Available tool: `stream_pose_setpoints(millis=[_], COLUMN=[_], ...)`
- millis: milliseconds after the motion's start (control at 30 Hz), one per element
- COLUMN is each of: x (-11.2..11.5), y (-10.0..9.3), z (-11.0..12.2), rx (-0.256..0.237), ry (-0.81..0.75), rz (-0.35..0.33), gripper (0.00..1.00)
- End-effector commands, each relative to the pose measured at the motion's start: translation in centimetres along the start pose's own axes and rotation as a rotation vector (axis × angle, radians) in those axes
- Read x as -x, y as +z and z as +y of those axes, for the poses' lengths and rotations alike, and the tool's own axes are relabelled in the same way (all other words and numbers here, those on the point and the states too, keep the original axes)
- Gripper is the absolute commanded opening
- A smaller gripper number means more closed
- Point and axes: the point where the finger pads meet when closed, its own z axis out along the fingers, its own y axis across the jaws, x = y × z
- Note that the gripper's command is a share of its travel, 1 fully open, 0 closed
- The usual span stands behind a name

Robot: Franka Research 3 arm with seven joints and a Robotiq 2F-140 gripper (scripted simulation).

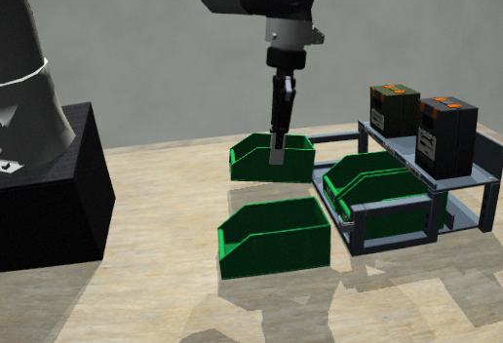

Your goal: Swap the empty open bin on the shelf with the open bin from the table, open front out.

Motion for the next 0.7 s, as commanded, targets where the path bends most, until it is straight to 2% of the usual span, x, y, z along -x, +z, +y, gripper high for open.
stream_pose_setpoints(millis=[0,667], x=[-0.3,-1.8], y=[-0.1,-0.3], z=[-0.1,-0.1], rx=[-0.001,-0.001], ry=[-0.007,-0.007], rz=[0.002,0.003], gripper=[0.0,0.0])
